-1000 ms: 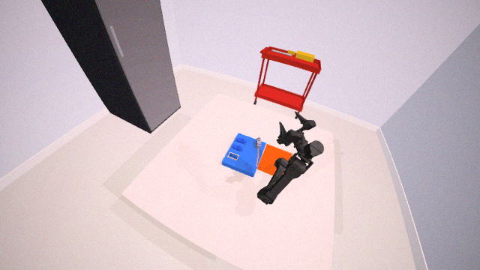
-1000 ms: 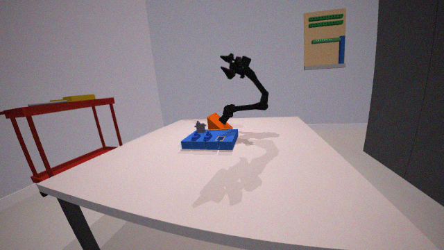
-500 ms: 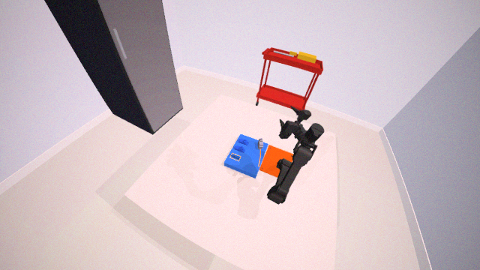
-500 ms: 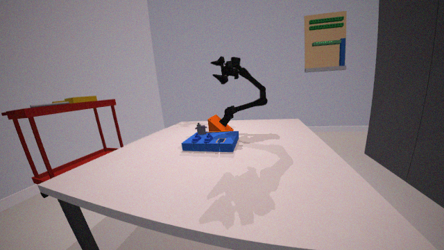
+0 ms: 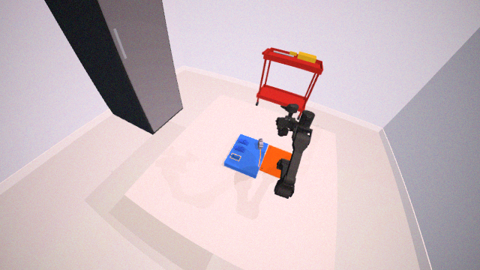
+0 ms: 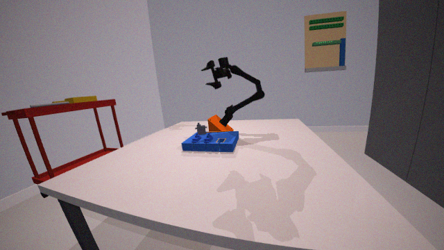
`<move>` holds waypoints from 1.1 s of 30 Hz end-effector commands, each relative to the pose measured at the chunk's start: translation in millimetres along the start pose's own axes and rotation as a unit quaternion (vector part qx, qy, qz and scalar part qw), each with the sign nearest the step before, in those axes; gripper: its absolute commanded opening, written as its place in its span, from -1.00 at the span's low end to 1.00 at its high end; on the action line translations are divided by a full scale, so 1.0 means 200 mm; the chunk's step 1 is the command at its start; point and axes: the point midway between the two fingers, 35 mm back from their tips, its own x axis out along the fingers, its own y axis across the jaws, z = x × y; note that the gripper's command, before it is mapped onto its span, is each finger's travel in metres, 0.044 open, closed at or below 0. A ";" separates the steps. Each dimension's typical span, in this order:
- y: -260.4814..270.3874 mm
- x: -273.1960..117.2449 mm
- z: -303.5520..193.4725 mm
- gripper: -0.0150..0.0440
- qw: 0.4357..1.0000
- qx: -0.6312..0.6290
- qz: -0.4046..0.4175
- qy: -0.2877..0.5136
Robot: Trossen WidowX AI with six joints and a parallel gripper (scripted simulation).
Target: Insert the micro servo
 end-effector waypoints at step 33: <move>0.66 0.53 -0.10 1.00 0.866 -0.313 0.379 -0.095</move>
